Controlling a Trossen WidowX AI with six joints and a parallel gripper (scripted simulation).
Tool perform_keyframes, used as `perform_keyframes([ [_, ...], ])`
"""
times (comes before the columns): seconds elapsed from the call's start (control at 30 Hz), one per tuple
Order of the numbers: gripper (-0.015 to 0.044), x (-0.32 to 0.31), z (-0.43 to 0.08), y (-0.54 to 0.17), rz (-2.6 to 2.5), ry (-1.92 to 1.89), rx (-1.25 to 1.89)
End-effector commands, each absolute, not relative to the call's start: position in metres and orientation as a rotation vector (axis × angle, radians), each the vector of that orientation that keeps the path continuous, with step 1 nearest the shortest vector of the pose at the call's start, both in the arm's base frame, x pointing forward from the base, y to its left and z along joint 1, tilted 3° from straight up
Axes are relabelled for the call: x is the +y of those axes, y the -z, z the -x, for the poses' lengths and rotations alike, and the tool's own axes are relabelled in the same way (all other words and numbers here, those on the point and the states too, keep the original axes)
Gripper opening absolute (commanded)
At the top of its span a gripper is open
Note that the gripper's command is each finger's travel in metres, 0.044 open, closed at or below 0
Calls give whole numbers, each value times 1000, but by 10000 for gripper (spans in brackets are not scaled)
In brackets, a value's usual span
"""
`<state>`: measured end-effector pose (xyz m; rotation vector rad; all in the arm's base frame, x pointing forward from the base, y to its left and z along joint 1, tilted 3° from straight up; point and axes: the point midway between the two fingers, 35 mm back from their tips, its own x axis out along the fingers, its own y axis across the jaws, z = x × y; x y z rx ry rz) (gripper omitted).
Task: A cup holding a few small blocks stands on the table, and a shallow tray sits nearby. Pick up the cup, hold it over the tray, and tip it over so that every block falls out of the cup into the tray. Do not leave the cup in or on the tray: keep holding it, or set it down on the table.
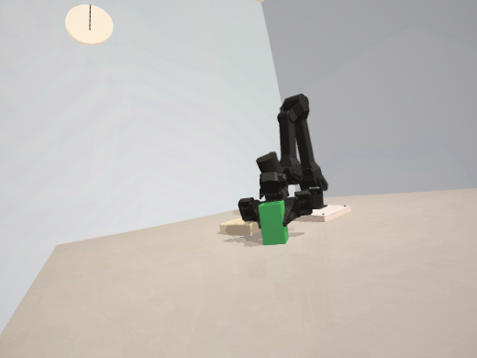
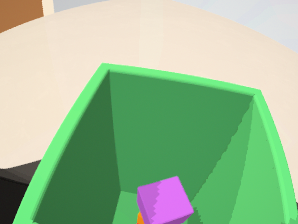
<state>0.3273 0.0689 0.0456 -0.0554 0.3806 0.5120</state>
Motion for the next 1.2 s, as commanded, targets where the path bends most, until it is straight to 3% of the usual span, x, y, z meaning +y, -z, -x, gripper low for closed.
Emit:
perform_keyframes([
  [0.0,48,68,-329,-53,54,-506,374],
  [0.07,0,68,-328,-57,54,-506,374],
  [0.97,0,65,-329,-101,54,-506,373],
  [1.17,0,36,-329,-102,29,-381,386],
])
